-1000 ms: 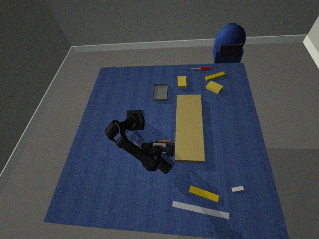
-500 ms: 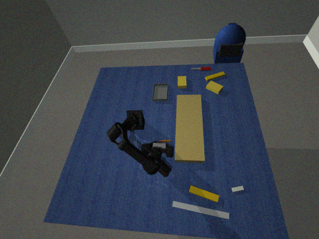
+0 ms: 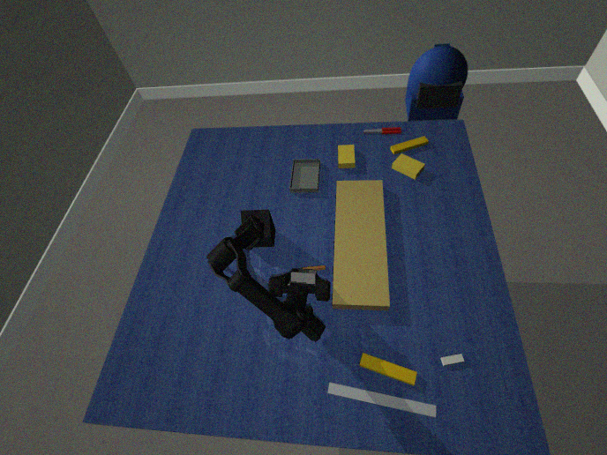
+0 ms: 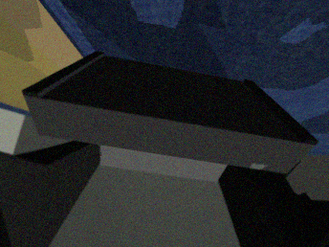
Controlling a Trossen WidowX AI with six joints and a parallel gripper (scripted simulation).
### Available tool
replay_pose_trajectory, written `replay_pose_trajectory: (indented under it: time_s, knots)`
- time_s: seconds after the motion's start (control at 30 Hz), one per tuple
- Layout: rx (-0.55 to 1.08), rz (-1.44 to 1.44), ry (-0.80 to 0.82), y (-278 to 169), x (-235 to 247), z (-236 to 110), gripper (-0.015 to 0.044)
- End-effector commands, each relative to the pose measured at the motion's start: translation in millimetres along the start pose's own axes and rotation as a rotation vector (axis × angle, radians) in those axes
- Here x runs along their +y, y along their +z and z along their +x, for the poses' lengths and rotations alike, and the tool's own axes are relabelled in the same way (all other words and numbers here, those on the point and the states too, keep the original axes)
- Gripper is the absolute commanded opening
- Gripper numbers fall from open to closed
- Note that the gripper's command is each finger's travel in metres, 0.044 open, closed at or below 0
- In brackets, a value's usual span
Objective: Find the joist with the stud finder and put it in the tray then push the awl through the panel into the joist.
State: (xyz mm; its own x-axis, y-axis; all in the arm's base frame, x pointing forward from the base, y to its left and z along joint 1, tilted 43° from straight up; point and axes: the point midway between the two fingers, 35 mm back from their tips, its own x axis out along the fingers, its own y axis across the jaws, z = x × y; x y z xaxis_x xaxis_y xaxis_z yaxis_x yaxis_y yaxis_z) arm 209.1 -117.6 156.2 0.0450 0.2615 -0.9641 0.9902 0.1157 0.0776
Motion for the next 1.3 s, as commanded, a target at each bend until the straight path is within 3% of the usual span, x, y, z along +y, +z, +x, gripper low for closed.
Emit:
replay_pose_trajectory:
  time_s: [0.0,0.23,1.27]
  knots:
    - [0.028,0.002,0.015,-17.6,1.6,2.8,0.0000]
    - [0.046,0.003,0.024,-27.5,2.5,4.9,0.0000]
    - [0.031,0.002,0.024,1.8,7.7,20.5,0.0000]
